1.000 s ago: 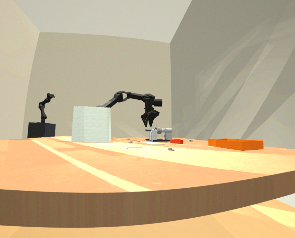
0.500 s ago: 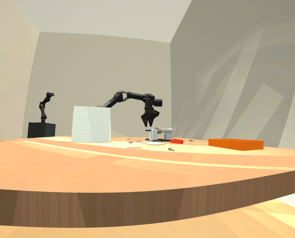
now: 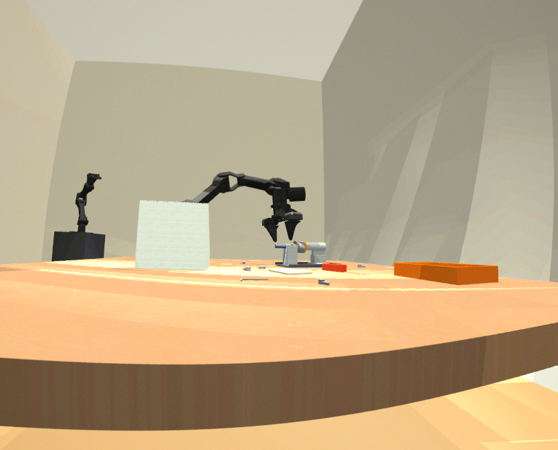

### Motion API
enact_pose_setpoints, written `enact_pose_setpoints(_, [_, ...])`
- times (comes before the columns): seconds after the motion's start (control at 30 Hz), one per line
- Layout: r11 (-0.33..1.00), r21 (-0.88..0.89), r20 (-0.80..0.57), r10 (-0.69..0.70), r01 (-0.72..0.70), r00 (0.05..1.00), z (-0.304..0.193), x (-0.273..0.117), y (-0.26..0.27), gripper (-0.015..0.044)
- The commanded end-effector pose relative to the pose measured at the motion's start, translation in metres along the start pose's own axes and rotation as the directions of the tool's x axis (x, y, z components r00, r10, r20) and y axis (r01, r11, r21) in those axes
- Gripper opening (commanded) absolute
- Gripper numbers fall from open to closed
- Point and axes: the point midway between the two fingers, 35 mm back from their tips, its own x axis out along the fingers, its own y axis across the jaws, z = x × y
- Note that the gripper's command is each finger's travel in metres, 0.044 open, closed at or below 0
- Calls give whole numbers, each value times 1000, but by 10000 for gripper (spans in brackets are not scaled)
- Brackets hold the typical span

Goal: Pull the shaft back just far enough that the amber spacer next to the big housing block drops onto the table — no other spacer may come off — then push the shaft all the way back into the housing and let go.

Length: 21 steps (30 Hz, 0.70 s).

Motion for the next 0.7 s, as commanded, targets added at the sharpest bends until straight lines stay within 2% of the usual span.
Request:
enact_pose_setpoints(0.0, [924, -371, 76, -64, 88, 995, -5, 7, -7, 440])
enact_pose_setpoints(0.1, [704, -681, 166, -119, 201, 979, -7, 11, -11, 440])
enact_pose_setpoints(0.17, [525, -810, 220, -144, 263, 965, -9, 12, -11, 440])
enact_pose_setpoints(0.33, [-18, -932, 358, -188, 362, 914, -16, 12, -7, 440])
enact_pose_setpoints(0.43, [-346, -869, 436, -202, 353, 877, -23, 11, -2, 440])
enact_pose_setpoints(0.53, [-656, -704, 513, -204, 272, 834, -32, 11, 6, 440])
enact_pose_setpoints(0.6, [-817, -547, 560, -198, 180, 804, -40, 10, 14, 440])
enact_pose_setpoints(0.67, [-918, -389, 600, -188, 78, 777, -47, 9, 22, 440])
